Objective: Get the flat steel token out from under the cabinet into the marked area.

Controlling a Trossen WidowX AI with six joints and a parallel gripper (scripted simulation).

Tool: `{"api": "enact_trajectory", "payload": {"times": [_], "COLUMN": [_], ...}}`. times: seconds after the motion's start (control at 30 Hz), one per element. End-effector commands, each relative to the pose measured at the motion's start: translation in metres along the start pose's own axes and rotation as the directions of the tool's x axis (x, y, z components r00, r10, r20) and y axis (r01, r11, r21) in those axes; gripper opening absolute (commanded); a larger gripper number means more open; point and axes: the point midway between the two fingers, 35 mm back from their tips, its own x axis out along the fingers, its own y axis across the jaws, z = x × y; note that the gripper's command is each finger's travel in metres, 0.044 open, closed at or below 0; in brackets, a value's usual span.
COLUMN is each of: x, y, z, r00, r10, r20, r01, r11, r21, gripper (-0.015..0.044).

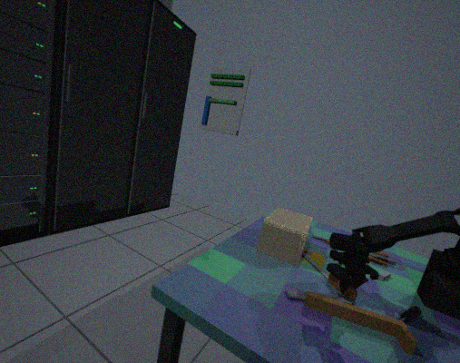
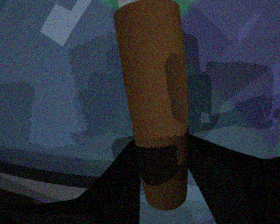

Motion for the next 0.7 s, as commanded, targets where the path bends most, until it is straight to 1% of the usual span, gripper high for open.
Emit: {"api": "enact_trajectory", "payload": {"times": [0.0,0.4,0.67], "x": [0.001,0.001,-0.001], "y": [0.000,0.001,0.002], "z": [-0.009,-0.032,-0.032], "r00": [1.000,1.000,1.000], "r10": [-0.003,-0.002,-0.001], "r20": [-0.002,-0.004,-0.002], "r01": [0.003,0.002,0.001], "r11": [1.000,1.000,1.000], "r21": [-0.001,-0.001,-0.001], "gripper": [0.0000,0.0000,0.0000]}}
